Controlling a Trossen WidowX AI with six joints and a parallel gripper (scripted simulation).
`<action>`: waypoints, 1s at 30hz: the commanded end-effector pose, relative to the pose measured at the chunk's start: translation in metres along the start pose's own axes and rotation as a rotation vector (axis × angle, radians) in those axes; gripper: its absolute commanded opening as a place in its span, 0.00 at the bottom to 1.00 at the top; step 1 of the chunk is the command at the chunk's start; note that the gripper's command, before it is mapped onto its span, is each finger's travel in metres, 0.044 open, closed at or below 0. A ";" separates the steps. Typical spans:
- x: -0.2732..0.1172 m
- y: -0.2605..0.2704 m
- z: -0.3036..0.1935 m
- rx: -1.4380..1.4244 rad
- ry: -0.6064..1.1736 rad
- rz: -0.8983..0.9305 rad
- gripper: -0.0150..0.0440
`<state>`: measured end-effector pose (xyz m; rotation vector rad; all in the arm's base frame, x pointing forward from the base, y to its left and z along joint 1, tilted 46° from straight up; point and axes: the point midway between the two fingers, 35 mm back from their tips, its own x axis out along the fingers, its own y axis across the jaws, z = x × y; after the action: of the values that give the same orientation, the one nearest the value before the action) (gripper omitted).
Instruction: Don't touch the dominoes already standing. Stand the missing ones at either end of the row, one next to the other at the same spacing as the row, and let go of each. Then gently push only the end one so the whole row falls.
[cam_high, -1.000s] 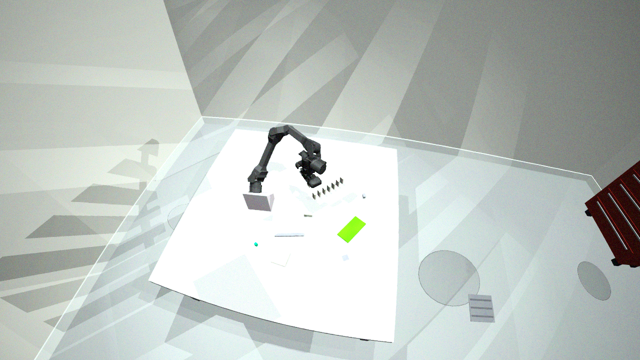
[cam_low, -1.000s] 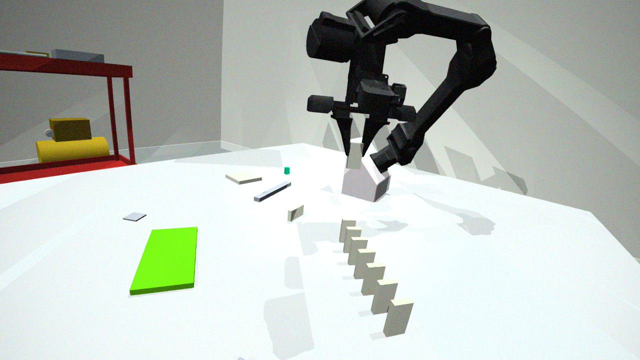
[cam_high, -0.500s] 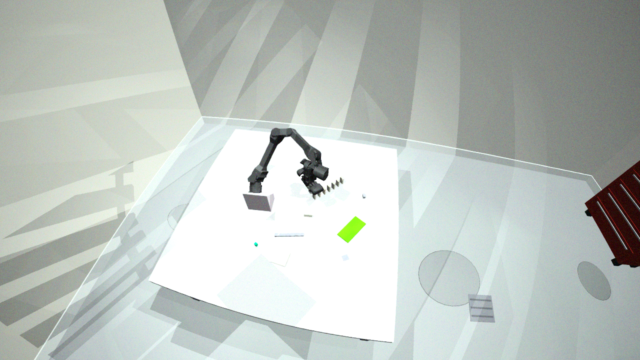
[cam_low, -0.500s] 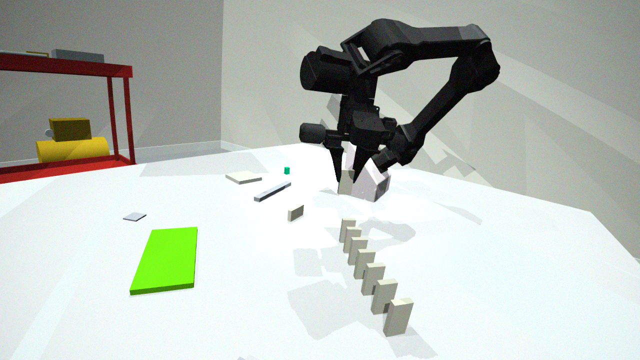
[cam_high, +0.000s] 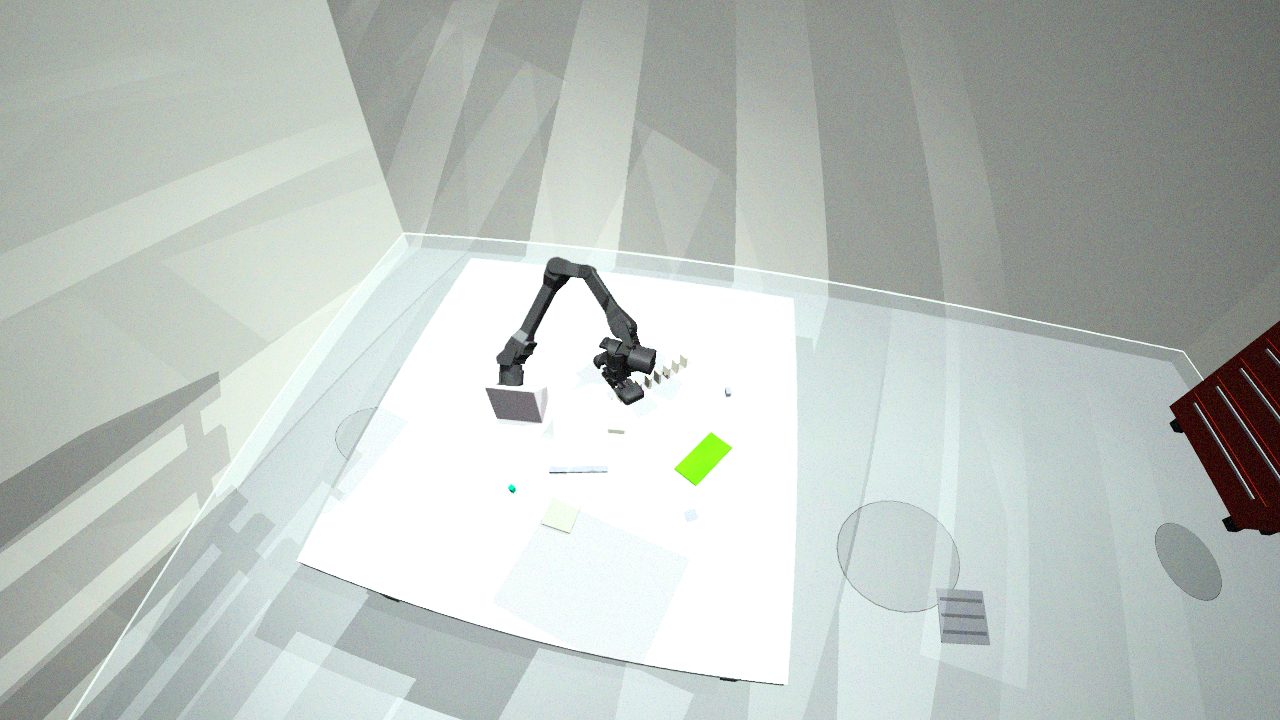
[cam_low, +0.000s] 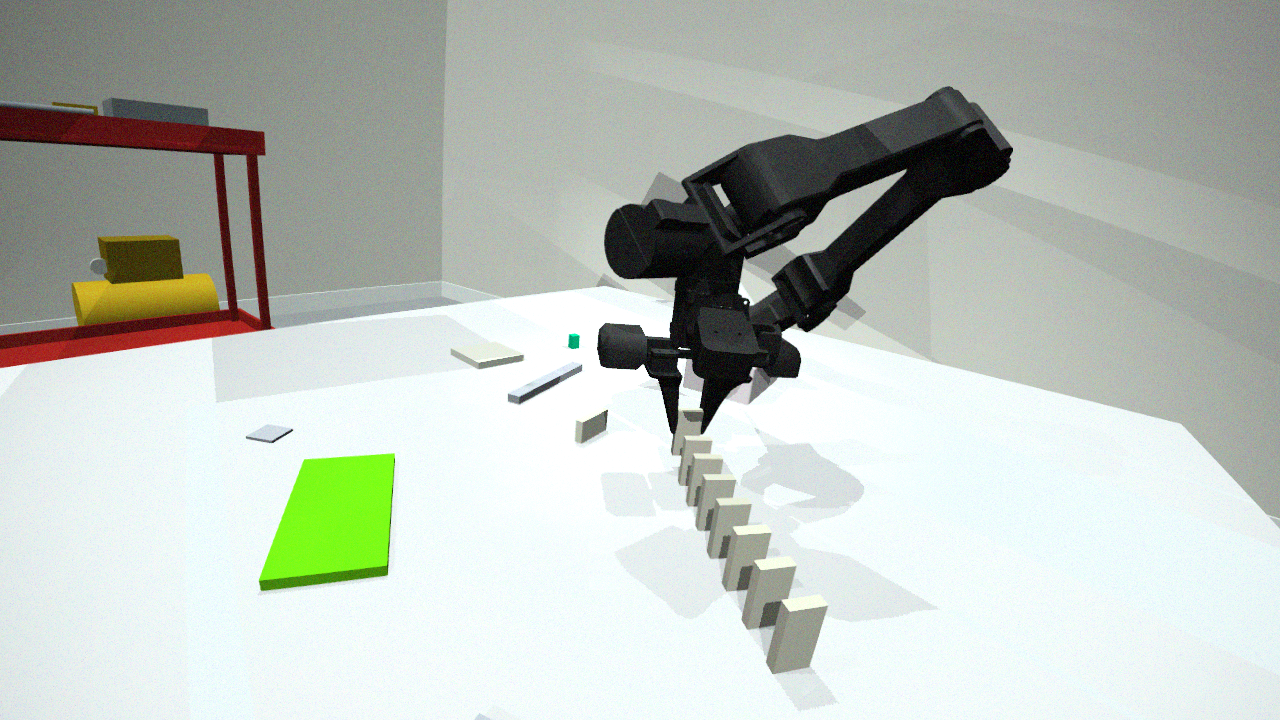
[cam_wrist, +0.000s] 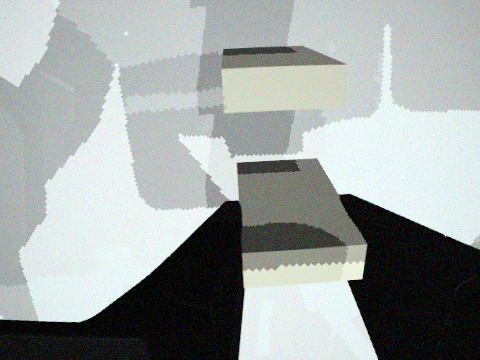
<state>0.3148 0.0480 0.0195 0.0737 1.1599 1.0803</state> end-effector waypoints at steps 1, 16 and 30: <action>0.010 0.002 -0.001 0.003 -0.008 0.004 0.44; 0.010 0.002 -0.001 0.003 -0.008 0.004 0.66; -0.030 -0.005 0.002 0.004 -0.002 -0.006 1.00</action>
<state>0.3122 0.0503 0.0199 0.0855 1.1668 1.0887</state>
